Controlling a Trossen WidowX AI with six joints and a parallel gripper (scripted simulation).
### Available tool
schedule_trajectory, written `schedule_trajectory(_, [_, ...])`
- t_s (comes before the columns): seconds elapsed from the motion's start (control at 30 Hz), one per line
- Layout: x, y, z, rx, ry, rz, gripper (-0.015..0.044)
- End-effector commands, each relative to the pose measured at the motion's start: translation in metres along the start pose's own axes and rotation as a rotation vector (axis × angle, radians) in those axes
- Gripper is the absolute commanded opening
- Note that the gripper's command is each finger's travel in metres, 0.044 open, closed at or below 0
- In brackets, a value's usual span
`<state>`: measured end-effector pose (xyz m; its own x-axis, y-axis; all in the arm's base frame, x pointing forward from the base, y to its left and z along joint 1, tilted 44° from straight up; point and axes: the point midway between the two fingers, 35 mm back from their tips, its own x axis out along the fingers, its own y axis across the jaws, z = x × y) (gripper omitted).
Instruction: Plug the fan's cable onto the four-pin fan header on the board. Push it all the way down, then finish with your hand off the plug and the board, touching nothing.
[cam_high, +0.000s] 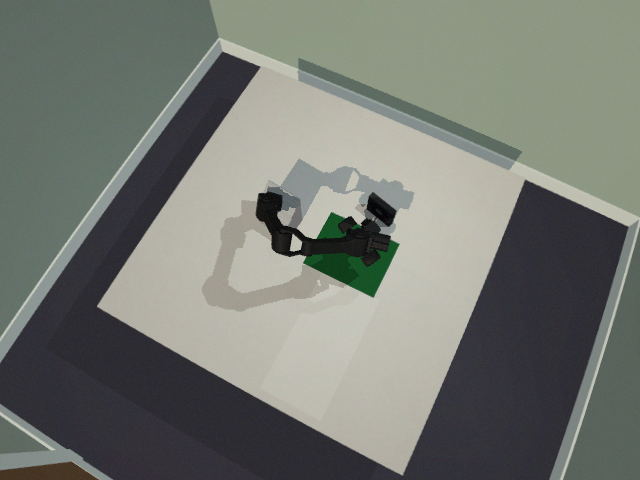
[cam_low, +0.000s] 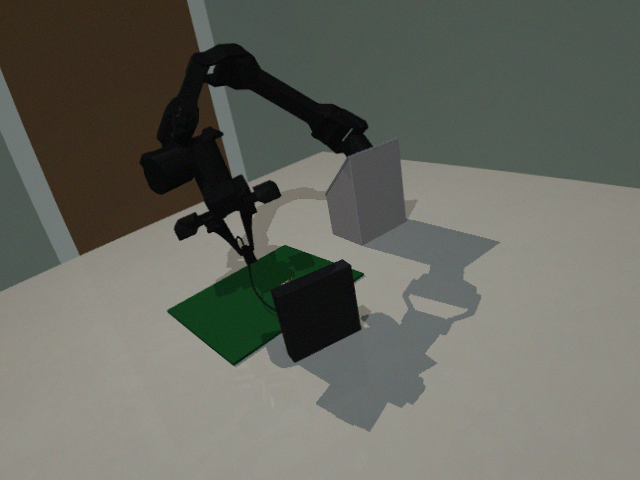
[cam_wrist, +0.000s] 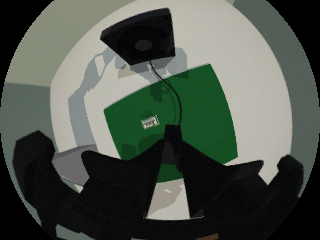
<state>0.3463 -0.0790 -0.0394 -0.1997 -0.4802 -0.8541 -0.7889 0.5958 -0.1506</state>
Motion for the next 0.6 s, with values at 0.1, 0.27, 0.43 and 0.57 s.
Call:
schedule_trajectory(0.1, [0.007,0.003,0.0,-0.01,-0.091,0.055,0.0])
schedule_trajectory(0.27, [0.012,0.004,-0.001,-0.013,-0.154,0.086,0.0])
schedule_trajectory(0.43, [0.016,0.005,-0.001,-0.017,-0.22,0.113,0.0])
schedule_trajectory(0.57, [0.018,0.006,-0.001,-0.02,-0.274,0.13,0.0])
